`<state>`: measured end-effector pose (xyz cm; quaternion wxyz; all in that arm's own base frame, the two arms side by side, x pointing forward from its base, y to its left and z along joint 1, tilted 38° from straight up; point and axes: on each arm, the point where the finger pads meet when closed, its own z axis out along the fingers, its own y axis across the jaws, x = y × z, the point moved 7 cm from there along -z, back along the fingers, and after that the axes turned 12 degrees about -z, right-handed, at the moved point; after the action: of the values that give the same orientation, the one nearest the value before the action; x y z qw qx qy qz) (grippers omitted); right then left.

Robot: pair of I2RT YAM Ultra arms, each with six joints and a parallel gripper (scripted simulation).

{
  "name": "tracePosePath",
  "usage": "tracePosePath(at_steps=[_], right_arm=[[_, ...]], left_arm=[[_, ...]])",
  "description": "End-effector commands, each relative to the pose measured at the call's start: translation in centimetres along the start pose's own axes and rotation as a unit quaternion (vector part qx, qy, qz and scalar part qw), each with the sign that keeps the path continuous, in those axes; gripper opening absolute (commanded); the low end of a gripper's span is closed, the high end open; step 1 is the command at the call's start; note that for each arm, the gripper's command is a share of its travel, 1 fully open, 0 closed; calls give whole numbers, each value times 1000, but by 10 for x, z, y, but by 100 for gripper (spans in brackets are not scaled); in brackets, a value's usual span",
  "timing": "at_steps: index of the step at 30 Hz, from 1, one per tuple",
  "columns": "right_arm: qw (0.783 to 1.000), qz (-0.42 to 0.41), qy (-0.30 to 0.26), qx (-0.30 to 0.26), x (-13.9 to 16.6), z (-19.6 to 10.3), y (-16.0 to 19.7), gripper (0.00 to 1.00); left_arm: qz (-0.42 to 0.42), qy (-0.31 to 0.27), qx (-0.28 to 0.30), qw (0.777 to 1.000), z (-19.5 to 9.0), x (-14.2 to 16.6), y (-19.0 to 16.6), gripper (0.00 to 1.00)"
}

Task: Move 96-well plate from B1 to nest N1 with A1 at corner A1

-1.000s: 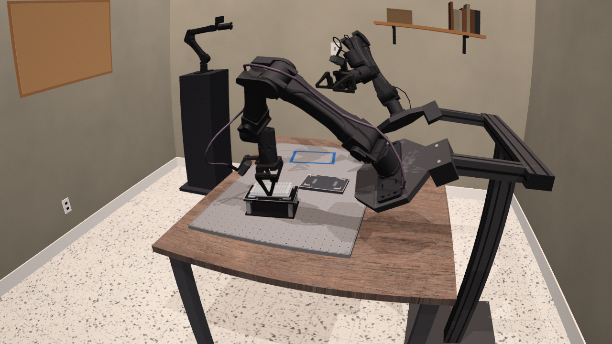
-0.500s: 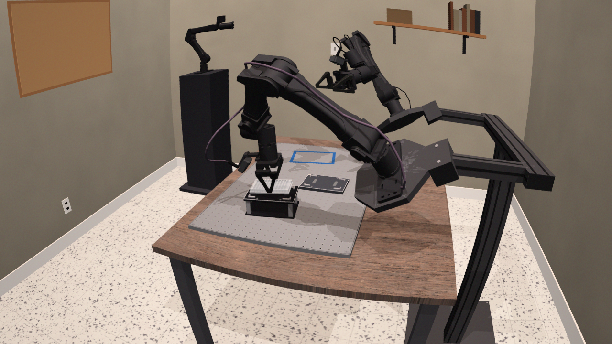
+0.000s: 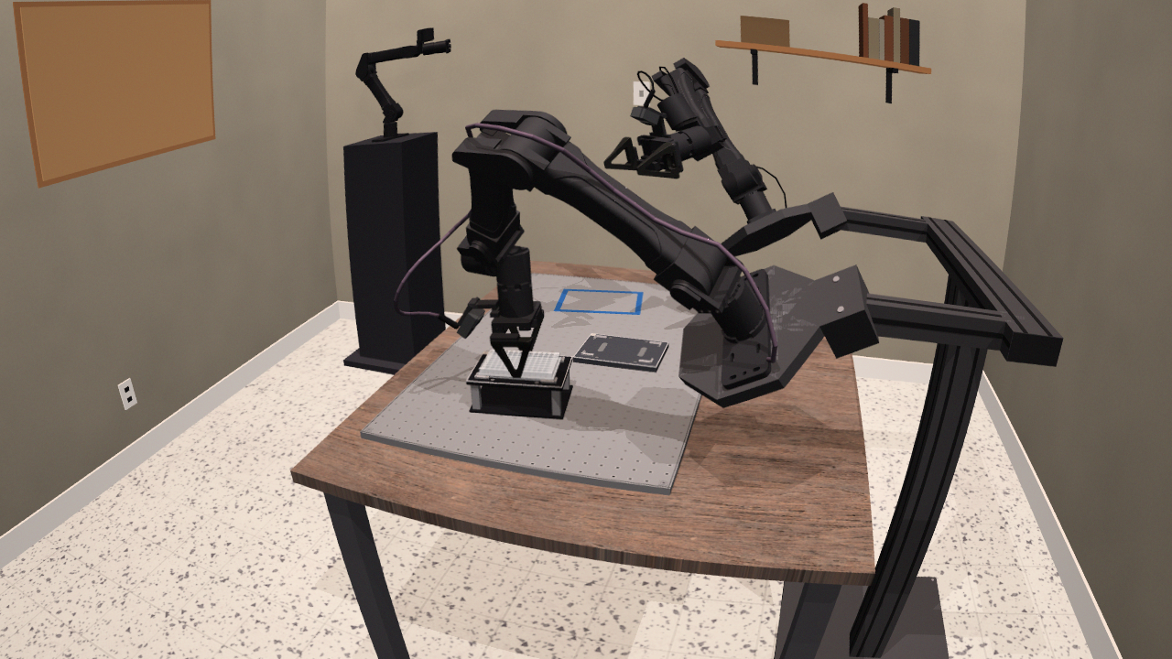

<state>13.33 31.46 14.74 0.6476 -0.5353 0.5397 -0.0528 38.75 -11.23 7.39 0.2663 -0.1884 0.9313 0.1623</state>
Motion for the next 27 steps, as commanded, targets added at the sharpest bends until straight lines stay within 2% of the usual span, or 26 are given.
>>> tracePosePath(at_steps=[1, 7, 8, 11, 24, 27], right_arm=[[1000, 5, -12, 1, -6, -1, 0, 100], [1000, 5, -12, 1, -6, -1, 0, 100], [1000, 5, -12, 1, -6, -1, 0, 100], [1000, 5, -12, 1, -6, -1, 0, 100], [1000, 5, -12, 1, -6, -1, 0, 100], [1000, 5, -12, 1, -6, -1, 0, 100]], left_arm=[[-1, -11, 7, 1000, 7, -3, -5, 81], [1, -2, -2, 1000, 11, 2, -1, 81], [-5, -15, 5, 1000, 0, -6, -6, 81], [-2, -11, 3, 1000, -13, -5, -9, 81], [0, -7, -5, 1000, -13, -1, -5, 81], [-2, -13, -3, 1000, -28, 0, -2, 81]])
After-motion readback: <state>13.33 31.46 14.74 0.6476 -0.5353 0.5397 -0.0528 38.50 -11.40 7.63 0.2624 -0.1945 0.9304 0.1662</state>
